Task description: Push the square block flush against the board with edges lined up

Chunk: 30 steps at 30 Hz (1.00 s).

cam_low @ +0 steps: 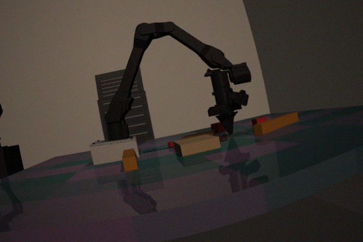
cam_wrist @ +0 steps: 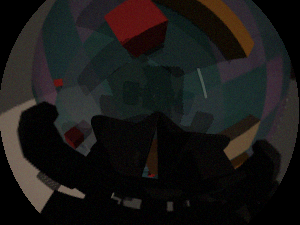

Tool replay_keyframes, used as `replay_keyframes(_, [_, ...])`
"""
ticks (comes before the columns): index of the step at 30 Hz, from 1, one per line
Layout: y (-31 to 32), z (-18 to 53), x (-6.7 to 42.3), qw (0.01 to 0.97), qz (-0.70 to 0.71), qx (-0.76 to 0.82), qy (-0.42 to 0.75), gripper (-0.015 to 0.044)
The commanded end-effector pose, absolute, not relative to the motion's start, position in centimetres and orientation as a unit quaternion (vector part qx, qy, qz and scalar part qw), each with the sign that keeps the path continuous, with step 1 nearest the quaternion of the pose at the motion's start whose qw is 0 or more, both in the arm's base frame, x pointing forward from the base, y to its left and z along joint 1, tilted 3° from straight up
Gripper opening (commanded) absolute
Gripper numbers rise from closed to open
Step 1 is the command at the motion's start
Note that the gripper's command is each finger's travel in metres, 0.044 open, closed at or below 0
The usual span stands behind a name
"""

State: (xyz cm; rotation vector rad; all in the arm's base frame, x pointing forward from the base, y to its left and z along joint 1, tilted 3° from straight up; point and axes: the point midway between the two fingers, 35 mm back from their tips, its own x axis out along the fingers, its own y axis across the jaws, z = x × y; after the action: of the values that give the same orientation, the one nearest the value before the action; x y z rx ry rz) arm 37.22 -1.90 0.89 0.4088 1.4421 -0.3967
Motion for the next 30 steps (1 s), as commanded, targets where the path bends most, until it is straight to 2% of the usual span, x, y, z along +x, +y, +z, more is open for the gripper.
replay_keyframes(1, [-1.8,2.1,37.1,0.714,-0.179,0.184,0.652,0.0000])
replay_keyframes(5, [-1.8,6.3,36.7,0.713,-0.177,0.184,0.652,0.0000])
replay_keyframes(20, [0.5,6.0,34.6,0.728,-0.110,0.112,0.668,0.0000])
replay_keyframes(26, [0.5,0.8,35.1,0.732,-0.075,0.074,0.673,0.0000])
replay_keyframes(30, [0.5,0.5,35.1,0.732,-0.073,0.072,0.673,0.0000])
